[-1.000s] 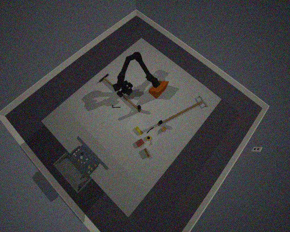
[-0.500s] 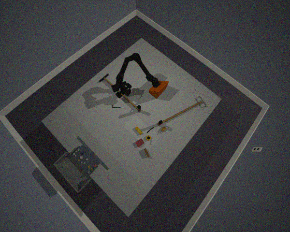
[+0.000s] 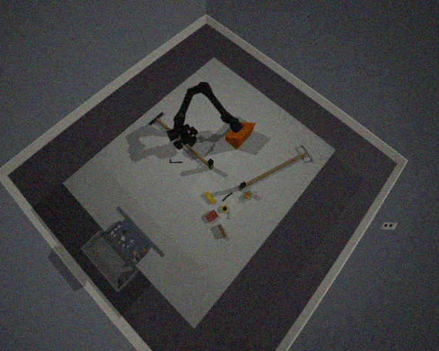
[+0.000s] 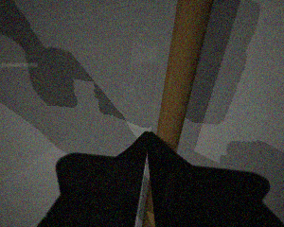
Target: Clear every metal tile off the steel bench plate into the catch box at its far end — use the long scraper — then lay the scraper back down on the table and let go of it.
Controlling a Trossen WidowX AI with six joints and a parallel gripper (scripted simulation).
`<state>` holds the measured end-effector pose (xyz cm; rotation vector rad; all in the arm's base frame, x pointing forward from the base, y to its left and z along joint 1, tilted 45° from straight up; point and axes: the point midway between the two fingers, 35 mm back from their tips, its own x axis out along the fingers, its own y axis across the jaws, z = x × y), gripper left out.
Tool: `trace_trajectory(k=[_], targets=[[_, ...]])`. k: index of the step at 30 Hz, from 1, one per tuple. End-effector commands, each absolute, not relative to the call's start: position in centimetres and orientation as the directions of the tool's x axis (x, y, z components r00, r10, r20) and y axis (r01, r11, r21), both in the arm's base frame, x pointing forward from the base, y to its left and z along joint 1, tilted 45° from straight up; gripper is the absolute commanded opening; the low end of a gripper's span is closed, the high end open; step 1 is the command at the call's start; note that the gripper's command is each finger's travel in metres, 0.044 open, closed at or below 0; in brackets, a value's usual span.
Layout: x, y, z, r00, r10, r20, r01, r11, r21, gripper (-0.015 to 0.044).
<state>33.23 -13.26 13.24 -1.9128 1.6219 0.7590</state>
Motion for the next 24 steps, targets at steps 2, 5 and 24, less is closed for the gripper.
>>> trace_trajectory(k=[2, 5, 24], targets=[[33.9, -13.1, 13.3, 0.133, -0.699, -0.703, -0.988, -0.151, -0.036, 0.0], [34.2, -13.1, 13.3, 0.133, -0.699, -0.703, -0.988, -0.151, -0.037, 0.0], [36.1, -12.8, 13.4, 0.133, -0.699, -0.703, -0.988, -0.151, -0.037, 0.0]])
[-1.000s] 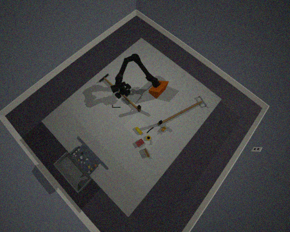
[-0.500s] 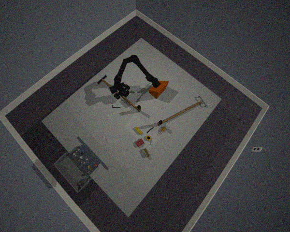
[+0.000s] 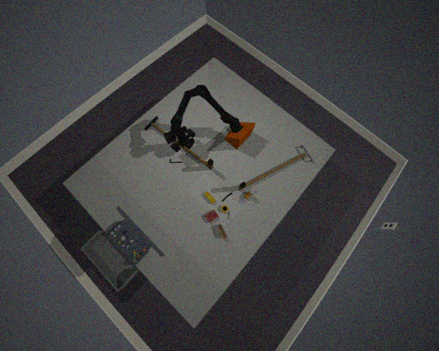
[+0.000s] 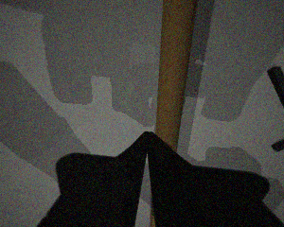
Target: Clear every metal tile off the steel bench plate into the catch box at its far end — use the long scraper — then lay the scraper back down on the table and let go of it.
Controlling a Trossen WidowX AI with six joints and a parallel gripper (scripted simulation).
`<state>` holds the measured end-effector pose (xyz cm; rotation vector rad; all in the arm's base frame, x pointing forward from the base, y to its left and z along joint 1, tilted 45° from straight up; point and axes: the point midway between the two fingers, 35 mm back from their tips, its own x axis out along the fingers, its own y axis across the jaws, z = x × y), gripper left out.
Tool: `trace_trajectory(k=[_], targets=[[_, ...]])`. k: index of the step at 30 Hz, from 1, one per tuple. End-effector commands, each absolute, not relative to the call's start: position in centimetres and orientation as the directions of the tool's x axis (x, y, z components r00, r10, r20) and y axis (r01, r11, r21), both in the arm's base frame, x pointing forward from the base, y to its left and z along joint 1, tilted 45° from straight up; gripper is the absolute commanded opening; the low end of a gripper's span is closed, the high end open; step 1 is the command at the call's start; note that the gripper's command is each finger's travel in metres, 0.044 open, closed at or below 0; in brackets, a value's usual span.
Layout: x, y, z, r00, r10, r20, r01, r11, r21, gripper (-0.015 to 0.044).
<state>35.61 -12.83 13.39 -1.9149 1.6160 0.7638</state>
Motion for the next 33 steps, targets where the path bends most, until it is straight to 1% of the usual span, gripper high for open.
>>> trace_trajectory(k=[1, 33], targets=[[36.2, -12.8, 13.4, 0.133, -0.699, -0.703, -0.988, -0.151, -0.037, 0.0], [39.3, -12.3, 13.3, 0.135, -0.699, -0.702, -0.988, -0.151, -0.039, 0.0]])
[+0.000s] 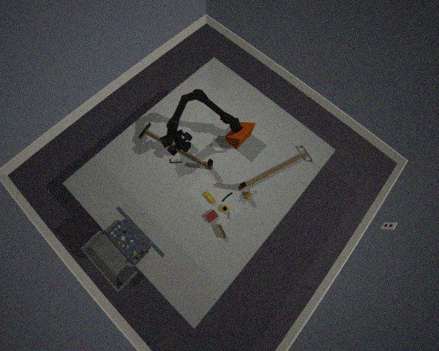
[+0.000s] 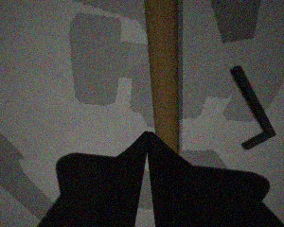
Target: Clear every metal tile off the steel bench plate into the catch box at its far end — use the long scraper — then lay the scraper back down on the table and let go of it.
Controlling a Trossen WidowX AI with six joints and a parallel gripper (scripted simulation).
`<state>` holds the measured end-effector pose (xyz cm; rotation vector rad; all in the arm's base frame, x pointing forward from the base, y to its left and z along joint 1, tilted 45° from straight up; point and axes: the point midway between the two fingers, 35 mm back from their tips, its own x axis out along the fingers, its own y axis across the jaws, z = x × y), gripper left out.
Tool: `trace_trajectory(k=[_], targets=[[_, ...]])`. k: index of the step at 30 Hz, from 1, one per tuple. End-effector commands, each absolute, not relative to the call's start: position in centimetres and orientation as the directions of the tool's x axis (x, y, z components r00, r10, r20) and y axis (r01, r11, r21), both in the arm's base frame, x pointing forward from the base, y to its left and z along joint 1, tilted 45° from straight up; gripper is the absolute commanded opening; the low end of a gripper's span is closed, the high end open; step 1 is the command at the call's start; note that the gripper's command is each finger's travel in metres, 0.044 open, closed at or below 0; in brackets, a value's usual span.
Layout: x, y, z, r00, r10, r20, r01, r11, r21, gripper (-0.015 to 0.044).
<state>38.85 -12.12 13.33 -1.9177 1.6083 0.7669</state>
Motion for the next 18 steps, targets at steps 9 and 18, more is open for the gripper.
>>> trace_trajectory(k=[9, 18], targets=[[40.2, -12.2, 13.2, 0.135, -0.699, -0.702, -0.988, -0.151, -0.039, 0.0], [40.5, -11.6, 13.2, 0.139, -0.692, -0.708, -0.986, -0.165, -0.032, 0.0]])
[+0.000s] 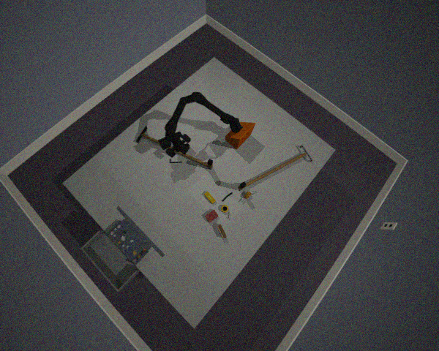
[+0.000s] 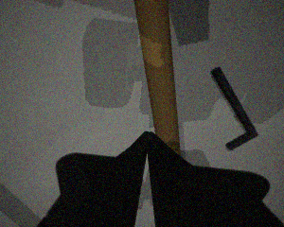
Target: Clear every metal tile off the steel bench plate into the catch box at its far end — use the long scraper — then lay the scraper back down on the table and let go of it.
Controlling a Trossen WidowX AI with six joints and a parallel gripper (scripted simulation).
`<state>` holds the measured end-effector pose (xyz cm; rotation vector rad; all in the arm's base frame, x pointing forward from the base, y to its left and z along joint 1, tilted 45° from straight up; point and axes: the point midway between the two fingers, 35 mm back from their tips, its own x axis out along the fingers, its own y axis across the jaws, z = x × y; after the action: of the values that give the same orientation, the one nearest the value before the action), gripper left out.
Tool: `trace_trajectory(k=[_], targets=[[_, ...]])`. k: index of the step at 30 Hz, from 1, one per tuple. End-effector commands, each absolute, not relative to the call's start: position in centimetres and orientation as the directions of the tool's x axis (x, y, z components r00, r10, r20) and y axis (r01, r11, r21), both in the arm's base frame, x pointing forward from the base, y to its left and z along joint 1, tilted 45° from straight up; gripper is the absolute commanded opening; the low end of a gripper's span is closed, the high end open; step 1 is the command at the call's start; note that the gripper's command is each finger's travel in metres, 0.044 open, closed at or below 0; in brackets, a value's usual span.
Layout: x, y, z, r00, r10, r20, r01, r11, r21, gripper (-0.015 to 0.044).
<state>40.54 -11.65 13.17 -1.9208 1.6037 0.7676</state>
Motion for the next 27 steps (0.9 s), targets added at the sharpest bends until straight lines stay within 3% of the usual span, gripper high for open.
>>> trace_trajectory(k=[1, 27], targets=[[40.5, -11.5, 13.3, 0.139, -0.692, -0.709, -0.986, -0.165, -0.032, 0.0], [39.1, -4.7, 20.1, 0.137, -0.689, -0.711, -0.986, -0.165, -0.031, 0.0]])
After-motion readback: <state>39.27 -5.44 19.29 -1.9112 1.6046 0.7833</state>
